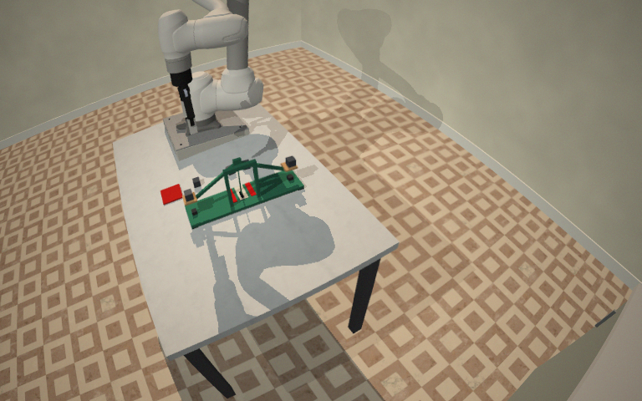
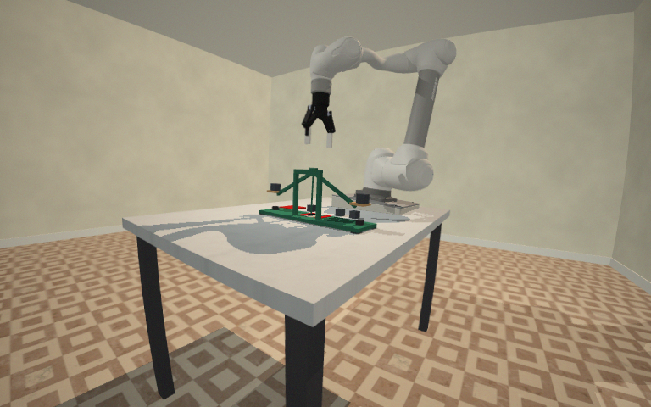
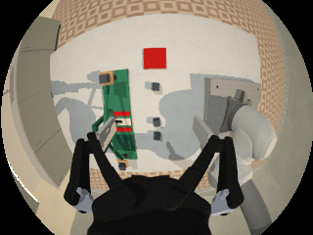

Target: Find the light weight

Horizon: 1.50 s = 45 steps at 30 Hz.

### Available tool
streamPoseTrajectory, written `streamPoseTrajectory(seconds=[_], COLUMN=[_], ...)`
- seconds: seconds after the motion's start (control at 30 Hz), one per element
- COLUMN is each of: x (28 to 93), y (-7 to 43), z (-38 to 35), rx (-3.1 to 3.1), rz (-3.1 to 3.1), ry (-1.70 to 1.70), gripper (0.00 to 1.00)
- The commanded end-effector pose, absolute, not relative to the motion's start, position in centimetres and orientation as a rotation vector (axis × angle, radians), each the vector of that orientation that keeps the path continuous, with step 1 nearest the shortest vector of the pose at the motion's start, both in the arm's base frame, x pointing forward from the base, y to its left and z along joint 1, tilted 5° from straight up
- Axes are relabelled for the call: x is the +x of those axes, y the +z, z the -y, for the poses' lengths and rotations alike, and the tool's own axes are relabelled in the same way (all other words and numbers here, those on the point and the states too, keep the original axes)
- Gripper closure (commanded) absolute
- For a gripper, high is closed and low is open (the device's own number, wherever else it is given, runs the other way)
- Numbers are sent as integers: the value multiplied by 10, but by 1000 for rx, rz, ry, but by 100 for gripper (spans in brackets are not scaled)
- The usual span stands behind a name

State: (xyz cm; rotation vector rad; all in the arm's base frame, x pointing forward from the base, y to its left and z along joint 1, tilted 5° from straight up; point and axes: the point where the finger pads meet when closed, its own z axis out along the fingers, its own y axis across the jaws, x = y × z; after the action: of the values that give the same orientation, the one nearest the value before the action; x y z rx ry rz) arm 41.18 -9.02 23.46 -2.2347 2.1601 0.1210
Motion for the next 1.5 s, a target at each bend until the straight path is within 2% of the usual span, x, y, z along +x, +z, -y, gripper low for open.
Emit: streamPoseTrajectory(seconds=[0.0,1.3,1.37,1.43,1.47], x=[412,412,414,418,418], y=[235,235,220,160,160], z=[90,90,92,99,99], rx=[-2235,-2235,-2228,-2203,-2203], rz=[-2160,-2160,-2166,-2192,-2192], ry=[121,121,122,123,123], gripper=[0,0,0,0,0])
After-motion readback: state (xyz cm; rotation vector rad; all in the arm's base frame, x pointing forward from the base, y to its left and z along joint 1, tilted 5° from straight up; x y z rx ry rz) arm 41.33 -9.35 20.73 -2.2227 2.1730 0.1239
